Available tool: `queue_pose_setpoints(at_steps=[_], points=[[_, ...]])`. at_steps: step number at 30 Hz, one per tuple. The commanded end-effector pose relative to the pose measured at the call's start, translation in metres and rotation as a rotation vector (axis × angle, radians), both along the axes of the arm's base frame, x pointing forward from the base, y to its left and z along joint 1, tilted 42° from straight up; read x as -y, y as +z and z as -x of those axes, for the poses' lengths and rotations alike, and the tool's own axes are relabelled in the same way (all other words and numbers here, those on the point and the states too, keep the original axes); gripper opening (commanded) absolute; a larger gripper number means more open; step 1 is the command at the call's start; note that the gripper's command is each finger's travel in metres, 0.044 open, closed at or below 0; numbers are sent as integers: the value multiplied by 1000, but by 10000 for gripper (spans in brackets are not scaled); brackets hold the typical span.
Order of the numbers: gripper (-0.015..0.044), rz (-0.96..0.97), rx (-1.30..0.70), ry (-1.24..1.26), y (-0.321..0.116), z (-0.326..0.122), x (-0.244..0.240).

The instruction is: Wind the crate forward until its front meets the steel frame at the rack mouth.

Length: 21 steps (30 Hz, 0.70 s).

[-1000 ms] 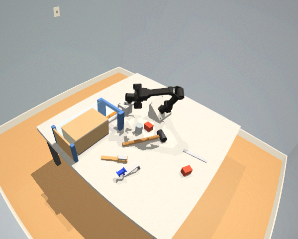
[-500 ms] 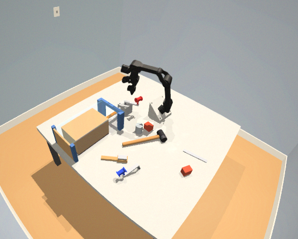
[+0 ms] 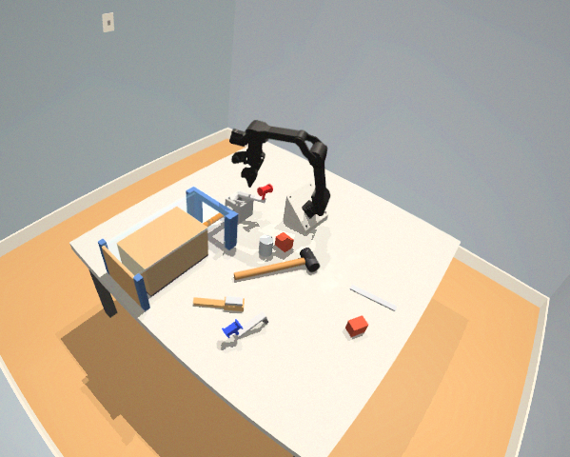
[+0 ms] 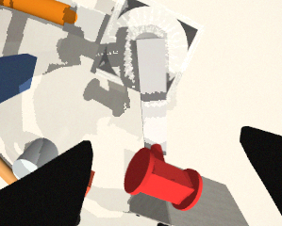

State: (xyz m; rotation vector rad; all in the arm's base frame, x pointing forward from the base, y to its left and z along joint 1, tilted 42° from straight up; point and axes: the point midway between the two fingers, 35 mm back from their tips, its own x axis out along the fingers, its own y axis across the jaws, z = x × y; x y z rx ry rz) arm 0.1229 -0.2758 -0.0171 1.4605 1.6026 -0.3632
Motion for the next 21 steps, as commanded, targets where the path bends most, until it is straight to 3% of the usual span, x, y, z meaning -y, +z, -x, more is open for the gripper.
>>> queue_pose_setpoints(at_steps=[1,21], points=[[440,-11,1,-5,-15,-3,-16],[440,-12,2,-5,-58,-10,-52]])
